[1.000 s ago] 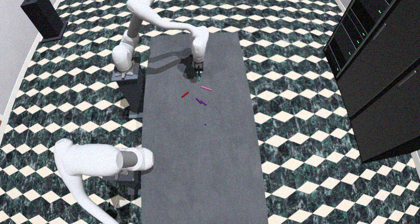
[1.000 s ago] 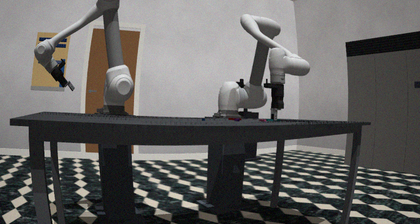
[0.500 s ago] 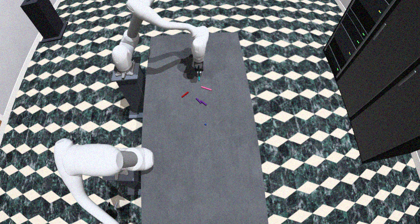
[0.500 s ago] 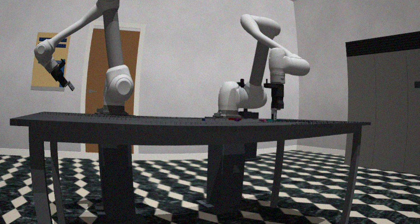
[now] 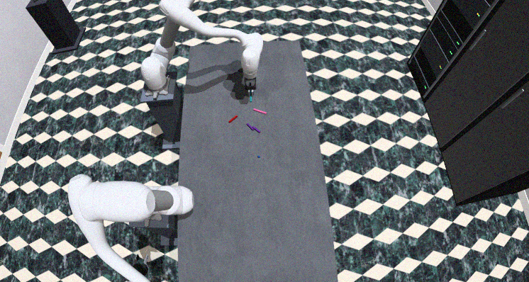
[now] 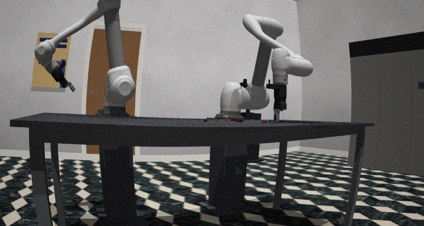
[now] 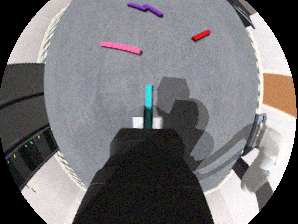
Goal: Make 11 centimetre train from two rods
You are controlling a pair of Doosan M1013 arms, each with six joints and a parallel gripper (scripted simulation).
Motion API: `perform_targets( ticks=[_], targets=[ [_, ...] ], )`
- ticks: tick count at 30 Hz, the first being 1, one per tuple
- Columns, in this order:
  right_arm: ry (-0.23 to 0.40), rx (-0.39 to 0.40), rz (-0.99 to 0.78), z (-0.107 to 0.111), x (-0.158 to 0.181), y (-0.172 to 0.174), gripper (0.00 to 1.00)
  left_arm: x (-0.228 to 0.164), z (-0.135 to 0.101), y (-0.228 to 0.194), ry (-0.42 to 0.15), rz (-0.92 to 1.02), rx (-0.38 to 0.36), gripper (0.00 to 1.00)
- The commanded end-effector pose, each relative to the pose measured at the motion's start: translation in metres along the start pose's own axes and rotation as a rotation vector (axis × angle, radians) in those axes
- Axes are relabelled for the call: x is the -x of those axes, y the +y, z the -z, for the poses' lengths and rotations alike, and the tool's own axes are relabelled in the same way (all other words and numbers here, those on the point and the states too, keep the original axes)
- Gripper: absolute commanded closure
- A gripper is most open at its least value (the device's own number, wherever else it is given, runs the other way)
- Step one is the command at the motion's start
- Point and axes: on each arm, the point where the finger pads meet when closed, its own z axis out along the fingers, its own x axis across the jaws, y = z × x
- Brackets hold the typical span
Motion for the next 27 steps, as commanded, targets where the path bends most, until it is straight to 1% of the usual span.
perform_targets(
  ticks=[1,4,7,11,17,19,23,27],
  targets=[
    [0.011,0.007,-0.006,0.000,-0.002,0.000,0.00,-0.002,-0.002,0.003,0.002,0.003,-0.001,0.76],
    [0.011,0.007,-0.006,0.000,-0.002,0.000,0.00,-0.002,-0.001,0.003,0.002,0.003,-0.001,0.76],
    [0.011,0.007,-0.006,0.000,-0.002,0.000,0.00,-0.001,0.008,0.003,0.001,0.003,-0.001,0.76],
    [0.011,0.007,-0.006,0.000,-0.002,0.000,0.00,0.001,0.028,0.002,-0.002,0.003,-0.002,0.76],
    [0.011,0.007,-0.006,0.000,-0.002,0.000,0.00,0.001,0.073,0.002,-0.002,0.003,-0.002,0.76],
    [0.011,0.007,-0.006,0.000,-0.002,0.000,0.00,0.001,0.073,0.002,-0.002,0.003,-0.002,0.76],
    [0.011,0.007,-0.006,0.000,-0.002,0.000,0.00,0.001,0.096,0.002,-0.002,0.003,-0.002,0.76],
    [0.011,0.007,-0.006,0.000,-0.002,0.000,0.00,0.001,0.103,0.002,-0.002,0.003,-0.002,0.76]
  ],
)
